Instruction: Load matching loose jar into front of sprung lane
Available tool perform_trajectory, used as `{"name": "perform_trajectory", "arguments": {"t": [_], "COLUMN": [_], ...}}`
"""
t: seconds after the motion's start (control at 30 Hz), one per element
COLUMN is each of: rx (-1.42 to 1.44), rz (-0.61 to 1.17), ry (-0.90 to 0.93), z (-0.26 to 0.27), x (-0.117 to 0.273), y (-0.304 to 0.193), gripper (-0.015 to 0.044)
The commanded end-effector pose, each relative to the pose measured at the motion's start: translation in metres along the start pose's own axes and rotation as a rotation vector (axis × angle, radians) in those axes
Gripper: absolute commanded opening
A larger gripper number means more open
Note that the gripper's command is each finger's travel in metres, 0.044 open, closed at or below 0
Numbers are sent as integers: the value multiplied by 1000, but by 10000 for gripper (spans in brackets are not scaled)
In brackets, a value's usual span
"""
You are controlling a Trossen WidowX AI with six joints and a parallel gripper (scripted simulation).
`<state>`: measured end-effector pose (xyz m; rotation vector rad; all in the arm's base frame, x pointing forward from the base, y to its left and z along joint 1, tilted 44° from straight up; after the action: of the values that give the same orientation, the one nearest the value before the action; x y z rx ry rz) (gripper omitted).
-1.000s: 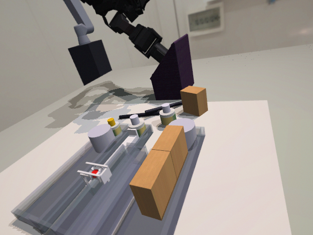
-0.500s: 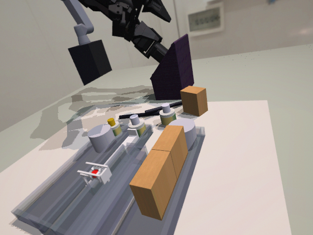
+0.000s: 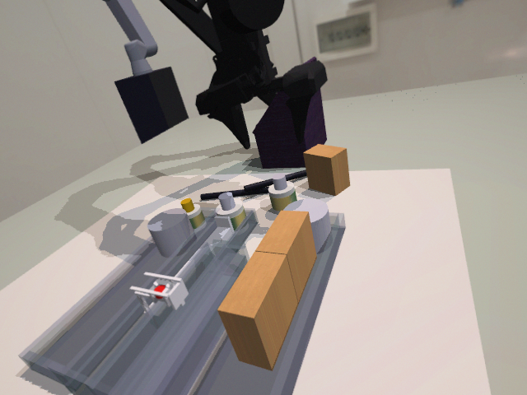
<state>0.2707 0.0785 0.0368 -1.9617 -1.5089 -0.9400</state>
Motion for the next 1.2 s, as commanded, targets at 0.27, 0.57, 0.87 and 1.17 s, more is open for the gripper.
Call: {"name": "perform_trajectory", "arguments": {"t": [0.27,0.57,0.87,1.17], "rx": [42,42,42,42], "rz": [-48,-48,-48,-48], "ry": [-53,-54,-54,-55], "z": [7,8,6,6], "x": [-22,-39,-54,-68], "y": [5,4,5,6], "gripper": [440,440,440,440]}}
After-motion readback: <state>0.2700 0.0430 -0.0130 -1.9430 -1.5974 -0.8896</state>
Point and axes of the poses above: the point midway between the two fingers, 35 mm back from their tips, its own x axis back along the fingers, its own z axis across the jaws, y = z × x, the point moved 9 cm from there along x, back along the fingers, and after that the axes turned 2 degrees about -x, right-handed, at the moved point
